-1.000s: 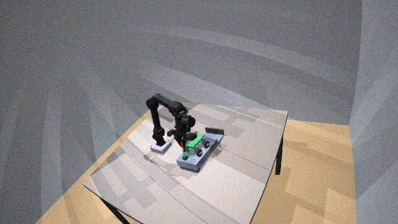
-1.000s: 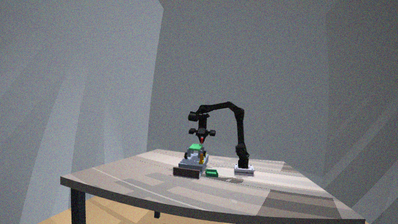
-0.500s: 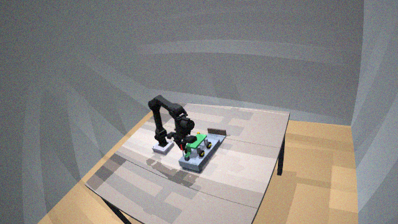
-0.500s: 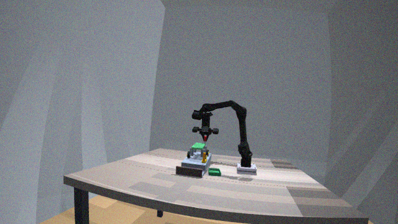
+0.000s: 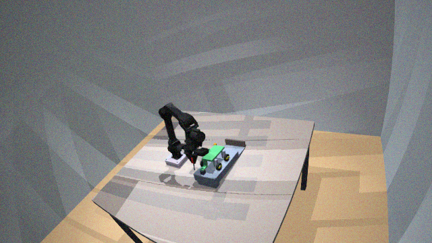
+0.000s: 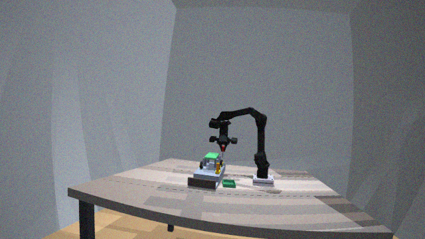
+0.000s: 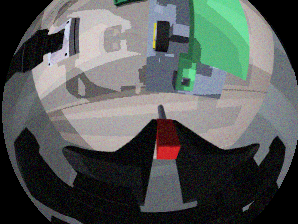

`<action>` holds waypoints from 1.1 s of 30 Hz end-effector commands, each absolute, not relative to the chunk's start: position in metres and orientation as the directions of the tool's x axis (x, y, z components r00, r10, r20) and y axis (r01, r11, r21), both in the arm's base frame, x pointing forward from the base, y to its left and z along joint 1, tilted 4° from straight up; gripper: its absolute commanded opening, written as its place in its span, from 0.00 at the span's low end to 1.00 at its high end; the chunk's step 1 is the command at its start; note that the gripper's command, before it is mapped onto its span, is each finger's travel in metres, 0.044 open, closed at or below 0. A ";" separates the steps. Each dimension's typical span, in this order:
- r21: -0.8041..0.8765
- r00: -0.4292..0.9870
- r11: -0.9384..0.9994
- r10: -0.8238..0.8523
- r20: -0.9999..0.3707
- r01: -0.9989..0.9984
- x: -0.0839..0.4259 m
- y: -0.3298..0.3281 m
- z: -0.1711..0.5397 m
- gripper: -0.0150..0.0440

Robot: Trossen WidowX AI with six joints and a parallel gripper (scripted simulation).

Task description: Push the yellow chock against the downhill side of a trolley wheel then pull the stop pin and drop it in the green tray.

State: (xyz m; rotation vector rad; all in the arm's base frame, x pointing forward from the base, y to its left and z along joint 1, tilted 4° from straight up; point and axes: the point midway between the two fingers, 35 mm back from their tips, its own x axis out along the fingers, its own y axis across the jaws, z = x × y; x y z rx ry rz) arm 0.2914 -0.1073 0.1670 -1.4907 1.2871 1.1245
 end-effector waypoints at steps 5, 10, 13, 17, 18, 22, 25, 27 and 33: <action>-0.051 0.077 -0.116 -0.232 -0.970 -0.992 0.264 -0.111 0.166 0.25; -0.050 0.076 -0.116 -0.232 -0.970 -0.992 0.246 -0.114 0.166 0.25; -0.049 0.075 -0.116 -0.233 -0.970 -0.992 0.238 -0.115 0.167 0.25; -0.049 0.075 -0.116 -0.232 -0.970 -0.992 0.237 -0.114 0.167 0.25; -0.049 0.075 -0.116 -0.232 -0.970 -0.992 0.237 -0.112 0.166 0.25; -0.049 0.075 -0.116 -0.231 -0.970 -0.992 0.236 -0.097 0.164 0.25; -0.049 0.075 -0.116 -0.229 -0.970 -0.992 0.235 -0.086 0.162 0.25; -0.049 0.075 -0.116 -0.229 -0.971 -0.992 0.235 -0.079 0.160 0.25; -0.049 0.075 -0.116 -0.226 -0.971 -0.992 0.233 -0.056 0.157 0.25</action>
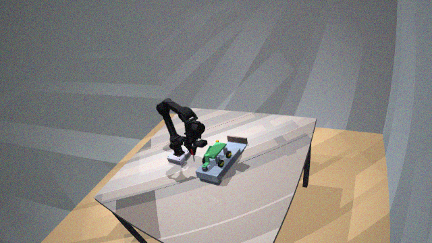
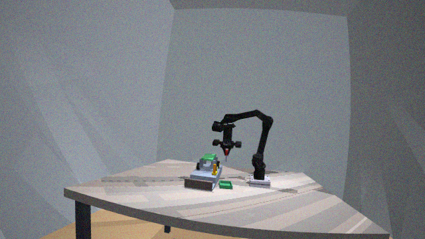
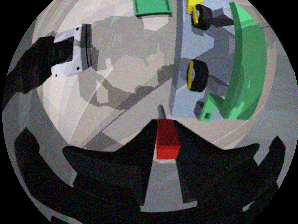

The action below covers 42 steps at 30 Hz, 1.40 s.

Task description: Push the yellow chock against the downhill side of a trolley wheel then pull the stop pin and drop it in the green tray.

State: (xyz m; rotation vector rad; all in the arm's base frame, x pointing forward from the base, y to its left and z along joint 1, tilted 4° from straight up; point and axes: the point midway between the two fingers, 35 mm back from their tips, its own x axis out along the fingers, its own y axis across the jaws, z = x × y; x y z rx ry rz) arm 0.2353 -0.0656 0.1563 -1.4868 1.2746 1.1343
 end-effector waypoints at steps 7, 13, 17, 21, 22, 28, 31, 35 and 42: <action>-0.050 0.075 -0.115 -0.224 -0.972 -0.992 0.231 -0.031 0.153 0.25; -0.050 0.075 -0.115 -0.221 -0.972 -0.992 0.229 -0.009 0.151 0.25; -0.050 0.074 -0.115 -0.220 -0.973 -0.992 0.228 0.006 0.150 0.25; -0.050 0.074 -0.115 -0.218 -0.973 -0.992 0.226 0.021 0.149 0.25; -0.050 0.074 -0.115 -0.218 -0.973 -0.992 0.226 0.024 0.149 0.25; -0.050 0.074 -0.115 -0.215 -0.974 -0.992 0.222 0.046 0.147 0.25; -0.050 0.074 -0.115 -0.214 -0.974 -0.992 0.221 0.057 0.147 0.25; -0.050 0.073 -0.115 -0.213 -0.974 -0.992 0.218 0.071 0.146 0.25; -0.049 0.073 -0.115 -0.210 -0.975 -0.992 0.214 0.099 0.144 0.25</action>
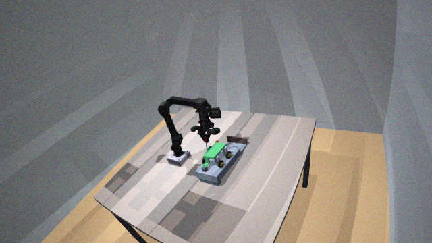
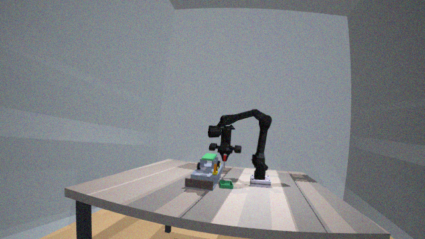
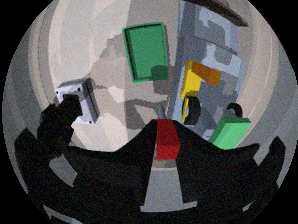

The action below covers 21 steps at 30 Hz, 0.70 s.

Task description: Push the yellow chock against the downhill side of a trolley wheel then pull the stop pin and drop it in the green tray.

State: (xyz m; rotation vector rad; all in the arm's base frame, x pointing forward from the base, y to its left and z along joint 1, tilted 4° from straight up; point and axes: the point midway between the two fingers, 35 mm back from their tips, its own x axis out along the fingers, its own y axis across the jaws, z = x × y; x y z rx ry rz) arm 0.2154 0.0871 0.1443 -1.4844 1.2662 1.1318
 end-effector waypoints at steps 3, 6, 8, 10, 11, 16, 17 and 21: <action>-0.049 0.073 -0.115 -0.209 -0.975 -0.992 0.212 0.111 0.144 0.25; -0.049 0.072 -0.115 -0.208 -0.976 -0.992 0.211 0.122 0.144 0.25; -0.049 0.072 -0.115 -0.207 -0.976 -0.992 0.210 0.130 0.144 0.25; -0.049 0.072 -0.115 -0.207 -0.976 -0.992 0.209 0.135 0.143 0.25; -0.049 0.072 -0.115 -0.206 -0.976 -0.992 0.209 0.136 0.143 0.25; -0.043 0.074 -0.154 -0.199 -0.977 -0.987 0.208 0.135 0.143 0.25; -0.039 0.075 -0.183 -0.194 -0.978 -0.982 0.208 0.135 0.143 0.25; -0.026 0.082 -0.303 -0.173 -0.982 -0.953 0.208 0.134 0.143 0.25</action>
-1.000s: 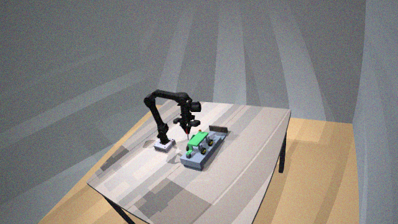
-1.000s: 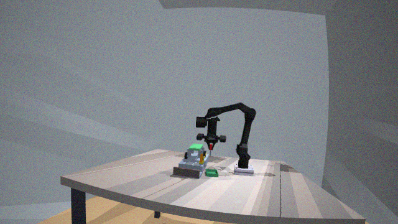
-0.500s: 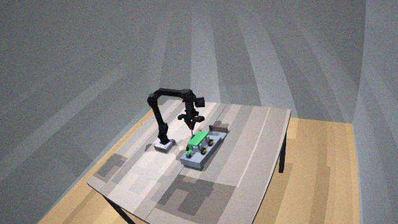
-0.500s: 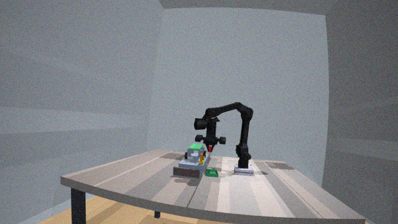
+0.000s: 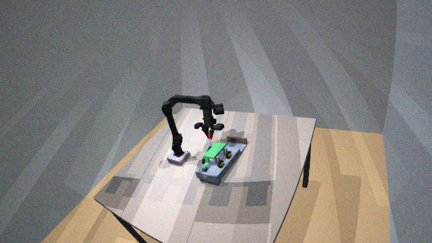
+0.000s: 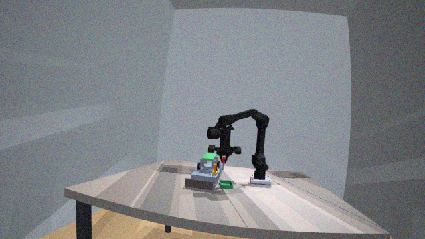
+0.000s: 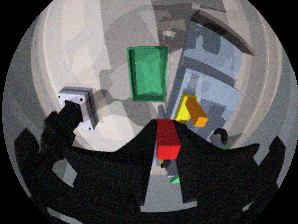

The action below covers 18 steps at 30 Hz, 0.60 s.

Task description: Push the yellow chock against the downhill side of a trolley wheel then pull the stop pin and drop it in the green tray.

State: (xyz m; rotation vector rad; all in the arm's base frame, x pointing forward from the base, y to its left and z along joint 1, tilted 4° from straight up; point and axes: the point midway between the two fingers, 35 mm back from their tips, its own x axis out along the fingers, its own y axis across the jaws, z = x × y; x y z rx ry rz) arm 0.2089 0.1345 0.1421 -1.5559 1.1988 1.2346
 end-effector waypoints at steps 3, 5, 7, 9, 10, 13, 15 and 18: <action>-0.019 0.087 -0.391 -0.156 -0.984 -0.920 0.208 0.134 0.144 0.25; -0.016 0.090 -0.448 -0.145 -0.985 -0.894 0.208 0.133 0.144 0.25; -0.013 0.094 -0.503 -0.135 -0.986 -0.864 0.208 0.133 0.144 0.25; -0.012 0.097 -0.557 -0.124 -0.988 -0.830 0.208 0.133 0.144 0.25; -0.012 0.099 -0.583 -0.118 -0.988 -0.812 0.208 0.132 0.144 0.25; -0.012 0.105 -0.657 -0.102 -0.989 -0.753 0.207 0.132 0.144 0.25; -0.013 0.109 -0.704 -0.091 -0.990 -0.710 0.207 0.131 0.144 0.25; -0.016 0.116 -0.768 -0.075 -0.990 -0.640 0.207 0.131 0.144 0.25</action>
